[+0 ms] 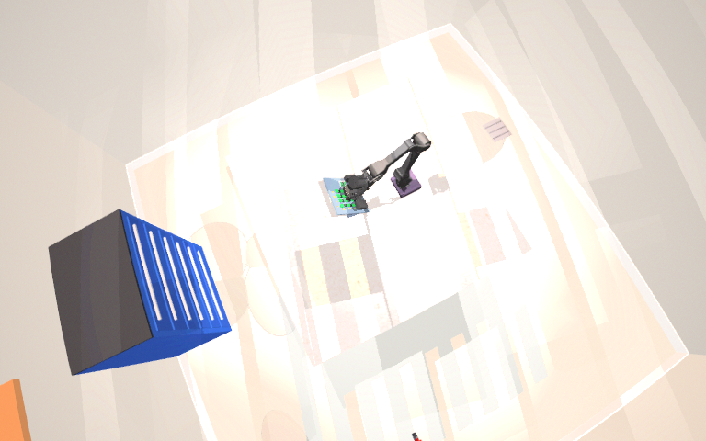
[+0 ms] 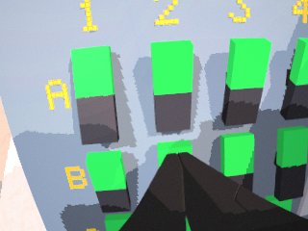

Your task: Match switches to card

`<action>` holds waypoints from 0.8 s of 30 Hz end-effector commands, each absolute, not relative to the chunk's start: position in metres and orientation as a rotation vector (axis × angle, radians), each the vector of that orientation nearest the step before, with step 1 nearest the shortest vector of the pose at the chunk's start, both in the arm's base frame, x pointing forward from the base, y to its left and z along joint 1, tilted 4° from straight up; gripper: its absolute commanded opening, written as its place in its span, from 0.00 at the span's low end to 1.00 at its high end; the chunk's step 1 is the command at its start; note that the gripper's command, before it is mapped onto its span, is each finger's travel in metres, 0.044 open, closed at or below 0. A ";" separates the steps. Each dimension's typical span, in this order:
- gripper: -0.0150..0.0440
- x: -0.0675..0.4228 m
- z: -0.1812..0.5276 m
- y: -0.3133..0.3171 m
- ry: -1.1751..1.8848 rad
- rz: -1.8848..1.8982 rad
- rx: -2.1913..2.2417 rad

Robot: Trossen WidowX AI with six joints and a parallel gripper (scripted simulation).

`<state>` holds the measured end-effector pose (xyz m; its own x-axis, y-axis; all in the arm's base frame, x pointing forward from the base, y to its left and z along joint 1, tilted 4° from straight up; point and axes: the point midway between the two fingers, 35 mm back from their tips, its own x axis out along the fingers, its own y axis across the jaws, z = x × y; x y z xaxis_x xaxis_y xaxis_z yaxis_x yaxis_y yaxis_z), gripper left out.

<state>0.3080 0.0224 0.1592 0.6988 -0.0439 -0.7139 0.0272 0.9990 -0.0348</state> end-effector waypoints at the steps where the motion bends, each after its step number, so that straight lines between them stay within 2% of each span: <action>1: 0.25 0.308 0.158 0.023 0.798 -0.035 -0.025; 5: 0.25 0.303 0.165 0.023 0.794 -0.039 -0.023; 10: 0.25 0.263 0.201 0.025 0.777 -0.034 -0.025; 21: 0.25 0.248 0.190 -0.003 0.777 -0.036 -0.028; 24: 0.25 0.256 0.182 -0.003 0.768 -0.035 -0.028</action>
